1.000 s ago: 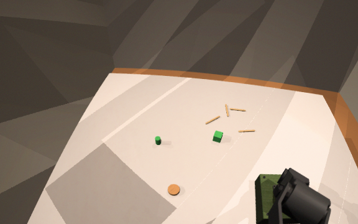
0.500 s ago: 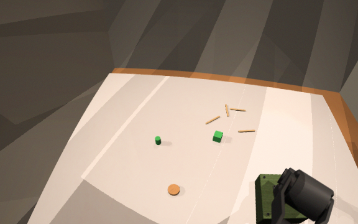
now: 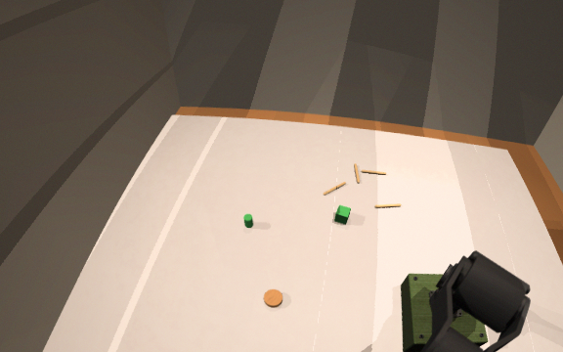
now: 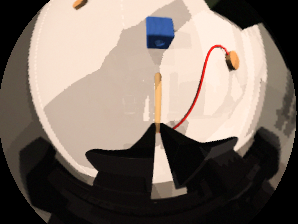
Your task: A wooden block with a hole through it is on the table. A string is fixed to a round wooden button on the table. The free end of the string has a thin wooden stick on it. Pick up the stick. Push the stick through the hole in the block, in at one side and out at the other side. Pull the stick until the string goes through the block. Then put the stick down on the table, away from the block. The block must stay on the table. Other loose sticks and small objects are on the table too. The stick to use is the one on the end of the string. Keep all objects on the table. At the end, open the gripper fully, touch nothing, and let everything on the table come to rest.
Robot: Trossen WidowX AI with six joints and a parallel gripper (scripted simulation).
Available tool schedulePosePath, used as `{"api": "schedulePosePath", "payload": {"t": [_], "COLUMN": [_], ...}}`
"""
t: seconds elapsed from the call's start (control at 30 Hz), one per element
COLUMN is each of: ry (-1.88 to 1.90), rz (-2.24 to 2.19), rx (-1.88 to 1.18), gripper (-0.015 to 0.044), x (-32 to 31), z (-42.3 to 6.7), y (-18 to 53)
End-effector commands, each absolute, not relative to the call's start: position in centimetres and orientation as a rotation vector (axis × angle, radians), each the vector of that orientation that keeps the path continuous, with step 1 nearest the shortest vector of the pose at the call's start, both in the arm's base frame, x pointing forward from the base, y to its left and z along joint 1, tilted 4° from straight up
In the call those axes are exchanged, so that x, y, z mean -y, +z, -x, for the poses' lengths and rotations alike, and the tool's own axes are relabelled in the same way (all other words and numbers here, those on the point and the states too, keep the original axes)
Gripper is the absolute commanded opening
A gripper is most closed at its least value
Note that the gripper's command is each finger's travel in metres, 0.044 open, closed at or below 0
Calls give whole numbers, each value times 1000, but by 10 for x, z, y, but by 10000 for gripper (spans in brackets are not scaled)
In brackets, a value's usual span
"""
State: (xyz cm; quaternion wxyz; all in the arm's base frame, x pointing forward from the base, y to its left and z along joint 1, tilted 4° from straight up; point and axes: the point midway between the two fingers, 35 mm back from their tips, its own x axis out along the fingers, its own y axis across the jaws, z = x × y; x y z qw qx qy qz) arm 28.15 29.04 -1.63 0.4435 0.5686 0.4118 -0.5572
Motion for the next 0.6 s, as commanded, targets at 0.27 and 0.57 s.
{"api": "schedulePosePath", "payload": {"t": [0.27,0.57], "ry": [-1390,-1391], "rz": [-1396,-1395], "rx": [-1016,-1016], "gripper": [0,0], "x": [-271,-260], "z": [-275,-271], "y": [-20,-20]}}
